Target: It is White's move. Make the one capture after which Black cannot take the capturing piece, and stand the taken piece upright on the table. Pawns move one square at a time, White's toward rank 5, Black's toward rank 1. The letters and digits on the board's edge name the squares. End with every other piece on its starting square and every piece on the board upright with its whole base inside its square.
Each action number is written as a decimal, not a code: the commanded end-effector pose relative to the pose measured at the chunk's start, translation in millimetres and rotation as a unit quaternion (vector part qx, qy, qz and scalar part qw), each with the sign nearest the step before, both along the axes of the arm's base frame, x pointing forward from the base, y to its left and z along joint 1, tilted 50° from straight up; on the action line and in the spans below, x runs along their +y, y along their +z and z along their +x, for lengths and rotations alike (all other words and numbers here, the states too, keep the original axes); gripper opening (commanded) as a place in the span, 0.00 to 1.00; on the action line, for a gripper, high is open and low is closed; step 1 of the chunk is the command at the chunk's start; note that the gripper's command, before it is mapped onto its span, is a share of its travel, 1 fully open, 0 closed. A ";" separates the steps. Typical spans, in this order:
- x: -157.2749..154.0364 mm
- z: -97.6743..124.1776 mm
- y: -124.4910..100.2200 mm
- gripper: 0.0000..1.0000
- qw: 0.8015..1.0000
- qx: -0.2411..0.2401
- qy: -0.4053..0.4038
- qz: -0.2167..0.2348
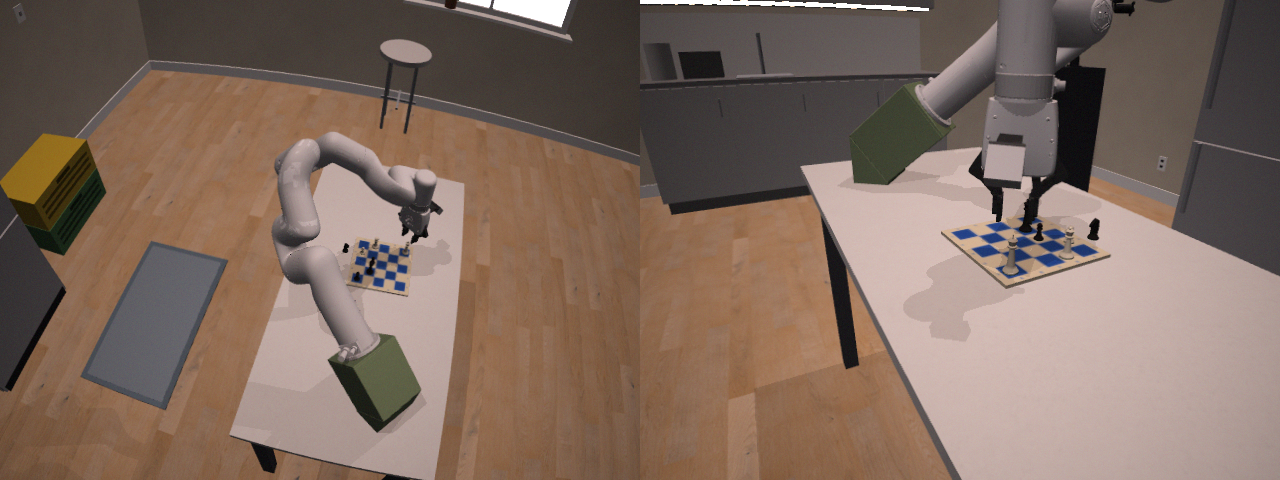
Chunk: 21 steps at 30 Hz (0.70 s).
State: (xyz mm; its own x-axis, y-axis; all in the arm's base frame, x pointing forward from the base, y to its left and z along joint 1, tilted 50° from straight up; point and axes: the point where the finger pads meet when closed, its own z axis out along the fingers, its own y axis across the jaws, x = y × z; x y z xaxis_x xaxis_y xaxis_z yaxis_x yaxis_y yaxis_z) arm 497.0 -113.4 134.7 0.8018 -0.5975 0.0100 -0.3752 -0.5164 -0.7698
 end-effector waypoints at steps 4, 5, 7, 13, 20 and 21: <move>3.9 4.7 -4.4 0.42 1.000 -0.001 -0.001 -0.001; 4.6 5.3 -5.1 0.42 1.000 -0.001 -0.001 -0.001; 5.8 6.3 -6.4 0.42 1.000 -0.001 -0.001 -0.001; 7.9 8.1 -8.7 0.42 1.000 -0.001 -0.001 -0.001; 8.9 9.0 -9.8 0.42 1.000 -0.001 -0.001 -0.001; 9.0 9.0 -9.8 0.42 1.000 -0.001 -0.001 -0.001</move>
